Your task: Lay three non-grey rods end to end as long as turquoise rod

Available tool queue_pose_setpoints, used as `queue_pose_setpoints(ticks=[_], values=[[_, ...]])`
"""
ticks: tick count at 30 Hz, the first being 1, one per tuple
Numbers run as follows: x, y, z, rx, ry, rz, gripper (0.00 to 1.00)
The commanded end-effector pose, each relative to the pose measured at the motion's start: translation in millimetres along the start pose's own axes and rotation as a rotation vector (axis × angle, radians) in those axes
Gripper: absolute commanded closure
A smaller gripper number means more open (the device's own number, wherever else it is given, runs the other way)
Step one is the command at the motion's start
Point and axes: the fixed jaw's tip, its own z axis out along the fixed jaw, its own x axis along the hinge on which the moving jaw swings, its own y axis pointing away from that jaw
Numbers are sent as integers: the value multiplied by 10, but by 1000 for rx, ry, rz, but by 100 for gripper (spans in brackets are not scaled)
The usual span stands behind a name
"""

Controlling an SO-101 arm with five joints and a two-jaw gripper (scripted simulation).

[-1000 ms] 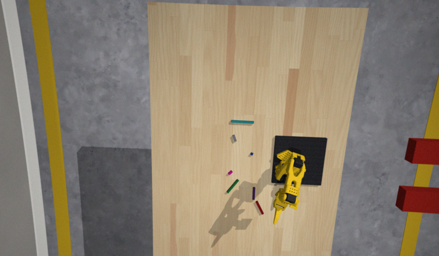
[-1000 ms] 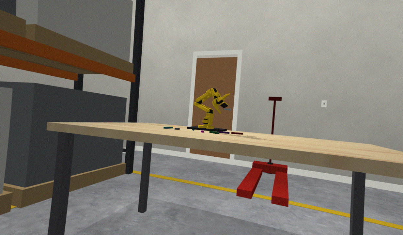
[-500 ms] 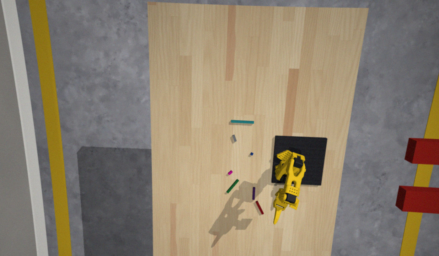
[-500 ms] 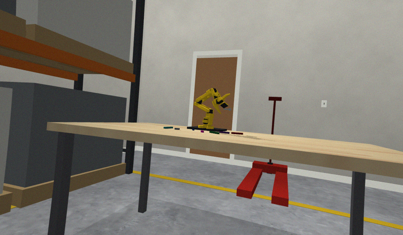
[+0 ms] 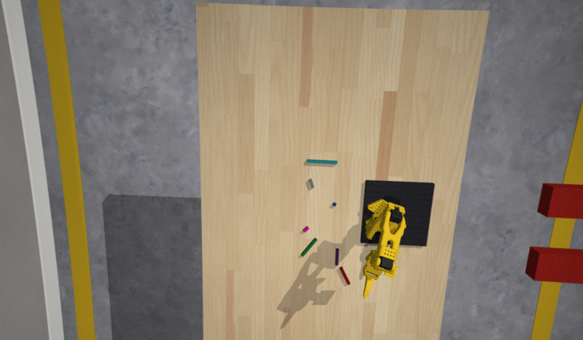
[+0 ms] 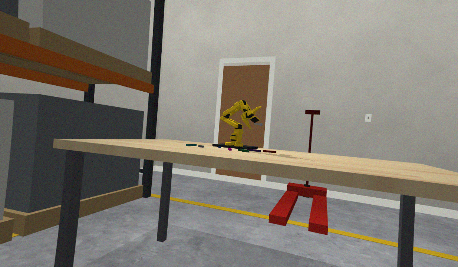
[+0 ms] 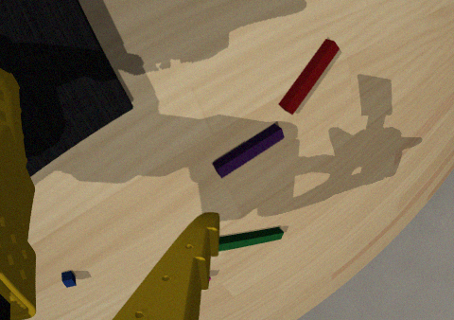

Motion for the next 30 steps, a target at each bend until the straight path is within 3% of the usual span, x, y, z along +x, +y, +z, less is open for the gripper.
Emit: queue_pose_setpoints(ticks=[1,8,24,30], values=[[-9,32,9,-12,-5,-17,0],[61,30,9,-11,23,37,0],[636,165,-78,0,269,500,0],[740,225,-113,3,320,596,0]])
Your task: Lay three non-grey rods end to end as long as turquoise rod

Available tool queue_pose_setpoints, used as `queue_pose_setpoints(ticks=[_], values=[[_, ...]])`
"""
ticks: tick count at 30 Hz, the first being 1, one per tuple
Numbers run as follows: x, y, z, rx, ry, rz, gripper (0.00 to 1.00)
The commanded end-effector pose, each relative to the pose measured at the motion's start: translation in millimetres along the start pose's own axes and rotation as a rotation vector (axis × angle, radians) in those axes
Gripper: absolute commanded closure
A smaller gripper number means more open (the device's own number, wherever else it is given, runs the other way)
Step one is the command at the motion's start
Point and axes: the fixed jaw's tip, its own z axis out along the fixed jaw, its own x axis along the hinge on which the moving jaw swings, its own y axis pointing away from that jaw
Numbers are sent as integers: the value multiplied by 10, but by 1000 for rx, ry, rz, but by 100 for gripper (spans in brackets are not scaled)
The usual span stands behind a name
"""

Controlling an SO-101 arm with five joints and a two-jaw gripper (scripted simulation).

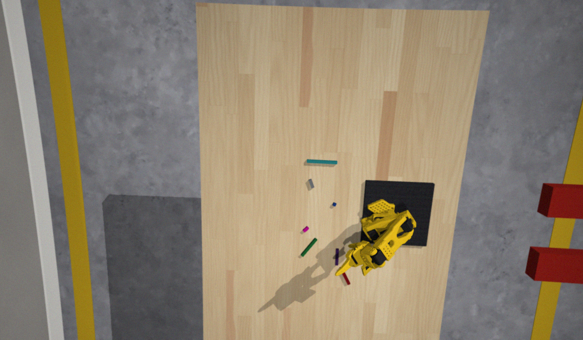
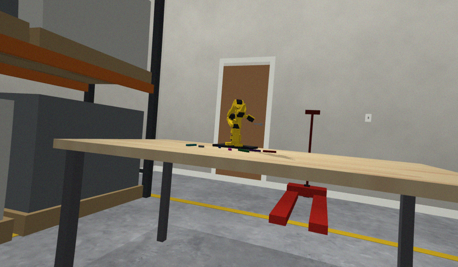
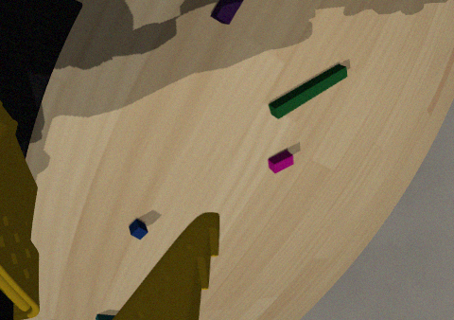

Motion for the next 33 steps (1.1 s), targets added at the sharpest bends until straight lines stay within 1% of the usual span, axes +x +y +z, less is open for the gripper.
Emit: queue_pose_setpoints(ticks=[1,33], values=[[70,18,17,-11,27,42,0],[94,5,24,-10,37,59,0]])
